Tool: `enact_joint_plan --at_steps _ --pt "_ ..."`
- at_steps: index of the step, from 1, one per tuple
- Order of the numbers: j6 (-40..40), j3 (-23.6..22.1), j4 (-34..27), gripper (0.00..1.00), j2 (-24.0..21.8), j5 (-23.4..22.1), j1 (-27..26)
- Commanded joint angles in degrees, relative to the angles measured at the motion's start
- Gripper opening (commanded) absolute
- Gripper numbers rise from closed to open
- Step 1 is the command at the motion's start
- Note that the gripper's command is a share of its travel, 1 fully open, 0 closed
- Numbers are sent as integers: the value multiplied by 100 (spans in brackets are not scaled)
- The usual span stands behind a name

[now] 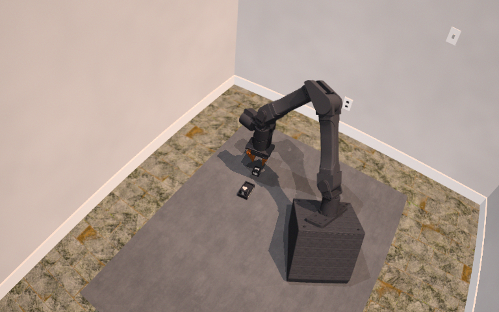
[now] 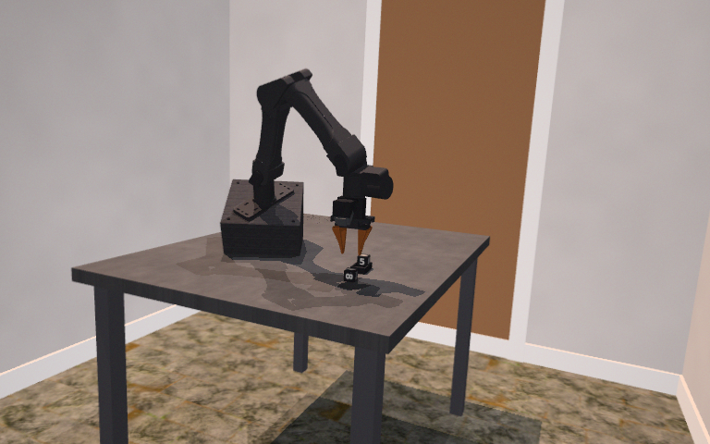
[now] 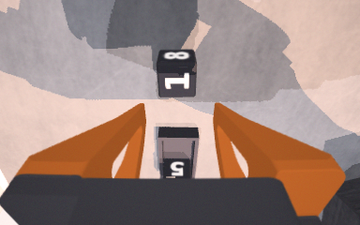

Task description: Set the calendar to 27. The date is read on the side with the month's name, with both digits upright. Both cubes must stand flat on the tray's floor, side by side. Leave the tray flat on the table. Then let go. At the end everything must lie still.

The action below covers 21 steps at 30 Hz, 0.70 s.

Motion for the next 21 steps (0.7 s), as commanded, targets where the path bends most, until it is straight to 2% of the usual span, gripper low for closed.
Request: enact_joint_plan --at_steps 1,21 --pt "-57 -6 116 45 20 -1 1" --pt "-208 -117 608 45 347 -50 -149"
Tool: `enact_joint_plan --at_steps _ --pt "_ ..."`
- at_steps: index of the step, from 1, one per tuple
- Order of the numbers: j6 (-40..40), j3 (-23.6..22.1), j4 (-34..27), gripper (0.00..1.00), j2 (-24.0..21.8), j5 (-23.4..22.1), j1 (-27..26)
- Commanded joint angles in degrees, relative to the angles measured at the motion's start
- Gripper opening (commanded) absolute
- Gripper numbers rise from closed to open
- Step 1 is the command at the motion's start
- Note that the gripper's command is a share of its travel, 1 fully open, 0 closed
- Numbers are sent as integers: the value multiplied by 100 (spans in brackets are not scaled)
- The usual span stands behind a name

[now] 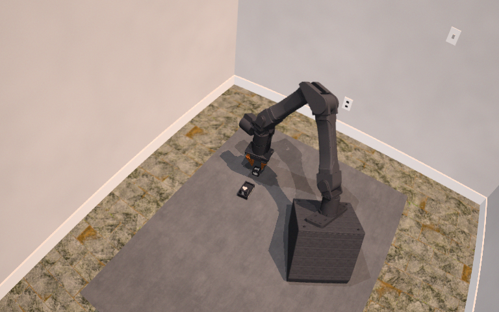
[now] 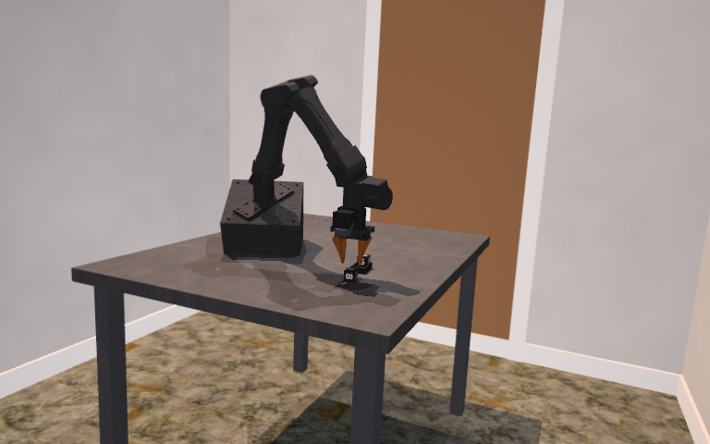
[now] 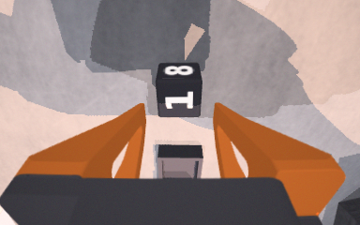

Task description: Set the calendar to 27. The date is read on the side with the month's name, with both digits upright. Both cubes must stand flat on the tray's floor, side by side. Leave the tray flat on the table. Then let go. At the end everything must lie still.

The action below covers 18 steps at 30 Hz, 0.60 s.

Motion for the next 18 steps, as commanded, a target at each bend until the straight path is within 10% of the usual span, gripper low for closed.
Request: enact_joint_plan --at_steps 1,18 --pt "-42 -1 65 45 -4 1 9" --pt "-60 -11 123 45 38 -5 -9"
